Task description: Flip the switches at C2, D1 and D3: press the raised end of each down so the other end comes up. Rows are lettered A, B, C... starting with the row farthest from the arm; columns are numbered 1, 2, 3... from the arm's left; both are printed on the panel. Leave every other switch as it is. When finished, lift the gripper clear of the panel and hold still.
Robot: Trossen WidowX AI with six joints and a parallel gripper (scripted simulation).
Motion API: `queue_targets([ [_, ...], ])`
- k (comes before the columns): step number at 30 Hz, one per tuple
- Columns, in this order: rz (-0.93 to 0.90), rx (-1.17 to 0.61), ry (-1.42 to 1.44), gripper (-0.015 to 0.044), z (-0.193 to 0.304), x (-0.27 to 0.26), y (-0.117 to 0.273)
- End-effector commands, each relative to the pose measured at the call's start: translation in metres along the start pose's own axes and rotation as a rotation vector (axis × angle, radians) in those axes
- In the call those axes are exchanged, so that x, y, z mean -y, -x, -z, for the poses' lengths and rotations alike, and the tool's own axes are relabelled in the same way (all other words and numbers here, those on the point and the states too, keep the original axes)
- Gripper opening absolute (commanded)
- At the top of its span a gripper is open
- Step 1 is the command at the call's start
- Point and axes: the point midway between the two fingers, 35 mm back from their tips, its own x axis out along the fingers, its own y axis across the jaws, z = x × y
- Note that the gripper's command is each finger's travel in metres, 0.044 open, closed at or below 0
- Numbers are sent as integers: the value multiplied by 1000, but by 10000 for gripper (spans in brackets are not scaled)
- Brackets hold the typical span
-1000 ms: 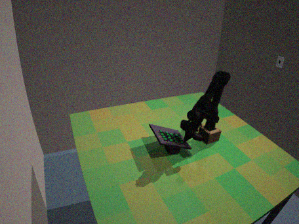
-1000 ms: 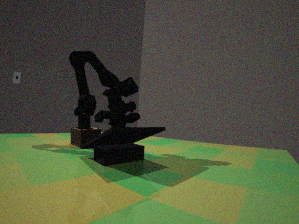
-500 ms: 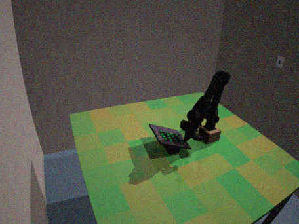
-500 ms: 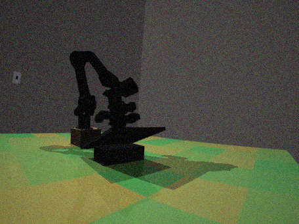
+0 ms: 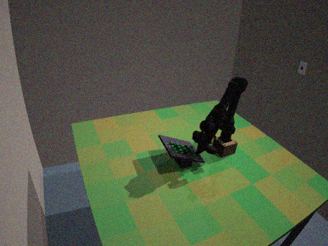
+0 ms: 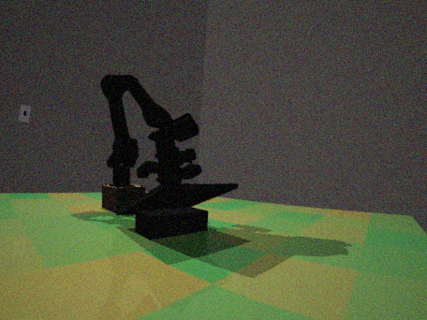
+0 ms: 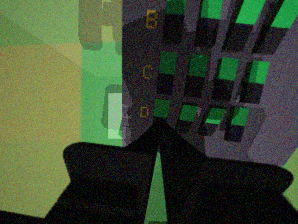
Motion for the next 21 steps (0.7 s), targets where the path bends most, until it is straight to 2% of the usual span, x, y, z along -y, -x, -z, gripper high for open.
queue_targets([
  [1, -3, -5, 4, 0, 1, 0, -2],
  [15, -3, -5, 4, 0, 1, 0, -4],
  [17, -1, -3, 0, 0, -1, -1, 5],
  [21, -4, -29, 3, 0, -3, -1, 53],
])
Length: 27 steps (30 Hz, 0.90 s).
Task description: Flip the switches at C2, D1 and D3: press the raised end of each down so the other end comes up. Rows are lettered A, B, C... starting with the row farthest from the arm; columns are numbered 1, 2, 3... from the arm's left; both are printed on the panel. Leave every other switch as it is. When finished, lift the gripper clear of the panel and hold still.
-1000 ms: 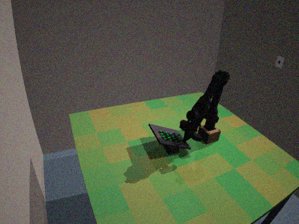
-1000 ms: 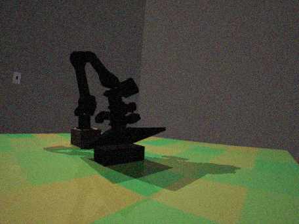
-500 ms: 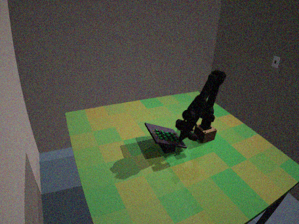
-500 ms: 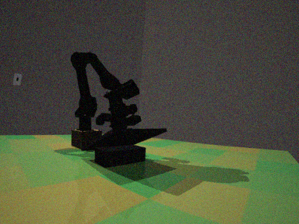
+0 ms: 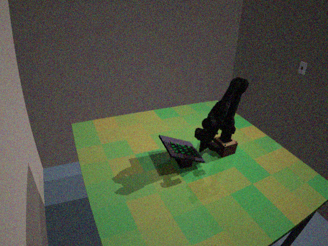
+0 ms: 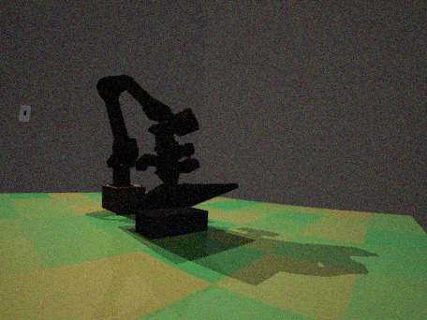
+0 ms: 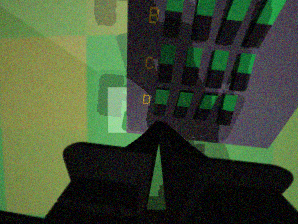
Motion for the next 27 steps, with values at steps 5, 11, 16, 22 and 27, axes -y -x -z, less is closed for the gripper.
queue_targets([
  [5, -9, 11, -5, 0, -4, 0, 41],
  [11, -7, 6, -5, 0, -13, 22, 40],
  [16, -3, 13, -3, 0, -22, 50, 41],
  [22, -3, -6, -3, 0, -24, 51, 14],
  [27, -3, -12, -3, 0, -24, 51, 6],
])
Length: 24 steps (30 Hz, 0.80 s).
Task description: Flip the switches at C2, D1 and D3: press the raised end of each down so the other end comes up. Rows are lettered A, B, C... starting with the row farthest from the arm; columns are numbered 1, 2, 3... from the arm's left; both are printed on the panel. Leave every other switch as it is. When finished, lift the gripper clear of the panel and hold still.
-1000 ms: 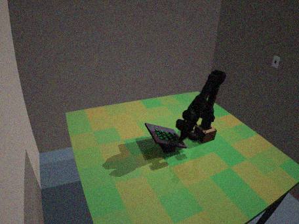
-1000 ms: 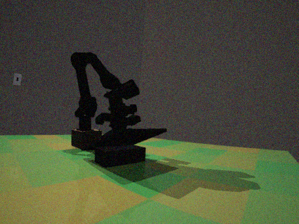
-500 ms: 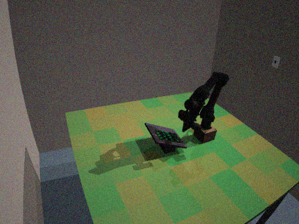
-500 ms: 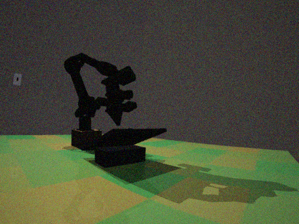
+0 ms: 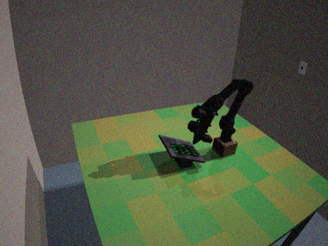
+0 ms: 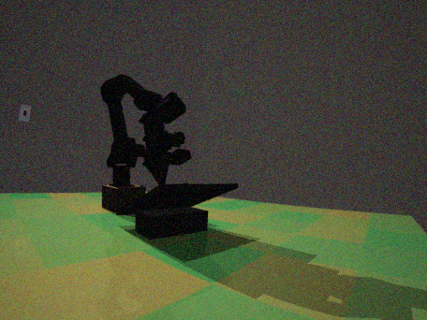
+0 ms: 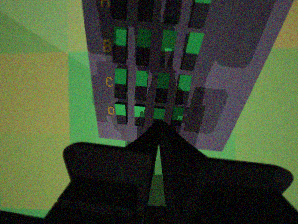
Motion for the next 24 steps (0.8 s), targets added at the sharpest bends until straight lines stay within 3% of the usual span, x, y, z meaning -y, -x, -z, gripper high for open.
queue_targets([
  [1, -5, -10, 3, 0, 2, 0, -7],
  [24, -5, -9, 3, 0, 2, 0, -30],
])
